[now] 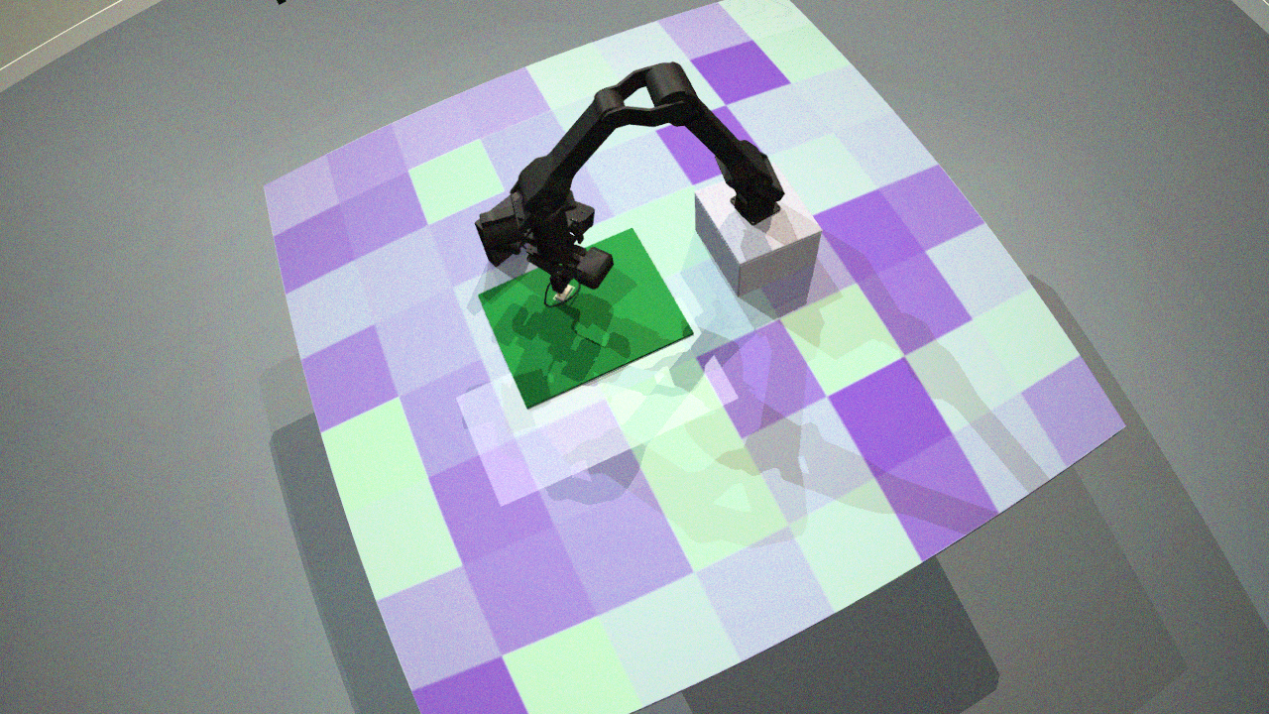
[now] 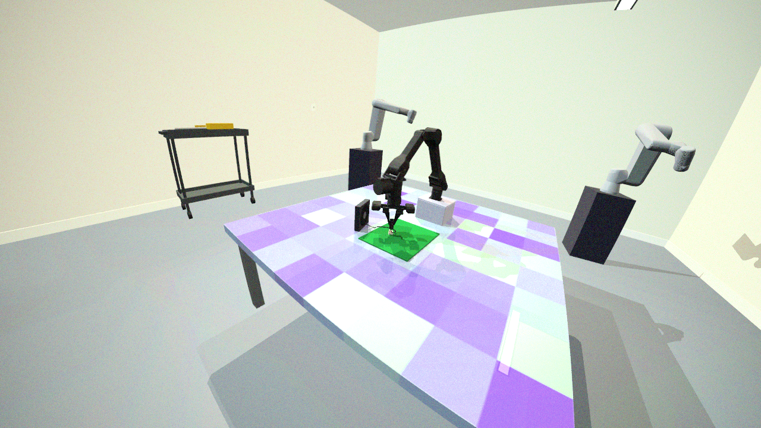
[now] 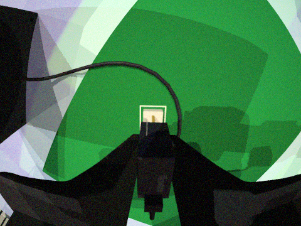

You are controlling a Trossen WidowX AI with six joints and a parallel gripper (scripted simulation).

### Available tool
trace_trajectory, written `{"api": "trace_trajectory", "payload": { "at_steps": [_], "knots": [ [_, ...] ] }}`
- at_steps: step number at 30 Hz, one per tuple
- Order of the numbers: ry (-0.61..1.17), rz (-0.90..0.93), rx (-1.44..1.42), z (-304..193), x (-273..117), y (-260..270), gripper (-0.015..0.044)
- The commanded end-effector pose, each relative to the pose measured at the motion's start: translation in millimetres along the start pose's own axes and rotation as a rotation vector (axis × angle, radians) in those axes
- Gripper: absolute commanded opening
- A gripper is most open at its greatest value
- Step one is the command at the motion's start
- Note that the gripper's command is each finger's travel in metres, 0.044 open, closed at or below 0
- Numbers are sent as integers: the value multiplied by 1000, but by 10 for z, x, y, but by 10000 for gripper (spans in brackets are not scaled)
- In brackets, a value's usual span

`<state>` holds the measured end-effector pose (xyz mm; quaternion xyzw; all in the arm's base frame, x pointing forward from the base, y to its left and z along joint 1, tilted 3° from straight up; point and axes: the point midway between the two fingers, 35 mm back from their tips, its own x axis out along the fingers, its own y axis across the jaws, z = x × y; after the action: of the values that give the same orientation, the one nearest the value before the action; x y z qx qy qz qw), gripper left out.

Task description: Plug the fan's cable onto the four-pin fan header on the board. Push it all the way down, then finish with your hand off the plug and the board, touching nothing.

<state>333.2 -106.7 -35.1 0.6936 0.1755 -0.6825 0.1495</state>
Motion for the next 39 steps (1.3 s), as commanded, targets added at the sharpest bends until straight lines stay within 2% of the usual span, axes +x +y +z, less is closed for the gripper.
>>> {"api": "trace_trajectory", "payload": {
  "at_steps": [1,39],
  "knots": [
    [-2,2,-10,2,13,2,0],
    [-2,2,-10,3,142,2,0]
  ]
}}
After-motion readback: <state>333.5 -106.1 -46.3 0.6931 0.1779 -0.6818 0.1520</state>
